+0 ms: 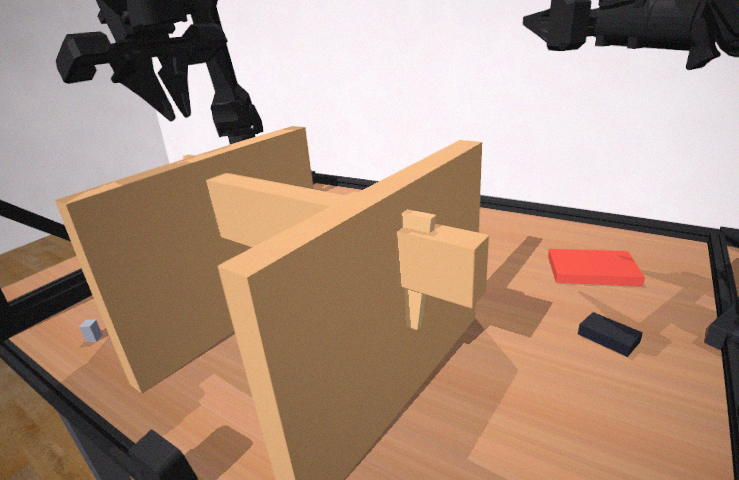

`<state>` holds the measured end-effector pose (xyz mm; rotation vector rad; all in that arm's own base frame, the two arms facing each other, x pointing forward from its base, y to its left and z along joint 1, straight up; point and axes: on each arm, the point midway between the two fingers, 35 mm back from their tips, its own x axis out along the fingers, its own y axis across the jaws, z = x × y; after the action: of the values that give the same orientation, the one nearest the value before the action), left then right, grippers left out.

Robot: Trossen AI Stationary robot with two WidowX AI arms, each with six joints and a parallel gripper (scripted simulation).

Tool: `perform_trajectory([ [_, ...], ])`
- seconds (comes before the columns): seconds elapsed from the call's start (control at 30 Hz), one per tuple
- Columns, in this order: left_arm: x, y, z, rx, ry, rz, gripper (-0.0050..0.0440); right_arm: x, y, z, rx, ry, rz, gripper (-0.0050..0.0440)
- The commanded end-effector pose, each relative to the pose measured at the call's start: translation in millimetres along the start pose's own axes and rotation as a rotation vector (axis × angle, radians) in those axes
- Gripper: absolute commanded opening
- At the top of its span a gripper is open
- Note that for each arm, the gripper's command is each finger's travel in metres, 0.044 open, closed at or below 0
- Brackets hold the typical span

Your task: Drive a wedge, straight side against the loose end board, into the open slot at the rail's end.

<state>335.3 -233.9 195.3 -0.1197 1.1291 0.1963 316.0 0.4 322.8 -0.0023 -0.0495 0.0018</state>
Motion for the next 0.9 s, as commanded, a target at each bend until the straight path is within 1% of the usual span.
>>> perform_trajectory([
  [0.0, 8, 4, -7, -0.002, 0.001, -0.009, 0.0082, 0, 0, 0, 0.0, -0.001, 0.0, 0.044],
  [0.1, 10, 4, -8, -0.002, 0.001, -0.009, 0.001, 0, 0, 0, 0.0, -0.001, 0.0, 0.044],
  [0.13, 12, 4, -9, -0.002, 0.001, -0.009, 0.0, 0, 0, 0, 0.0, -0.001, 0.0, 0.044],
  [0.87, 46, 3, -24, -0.002, 0.001, -0.009, 0.0, 0, 0, 0, 0.0, -0.001, 0.0, 0.044],
])
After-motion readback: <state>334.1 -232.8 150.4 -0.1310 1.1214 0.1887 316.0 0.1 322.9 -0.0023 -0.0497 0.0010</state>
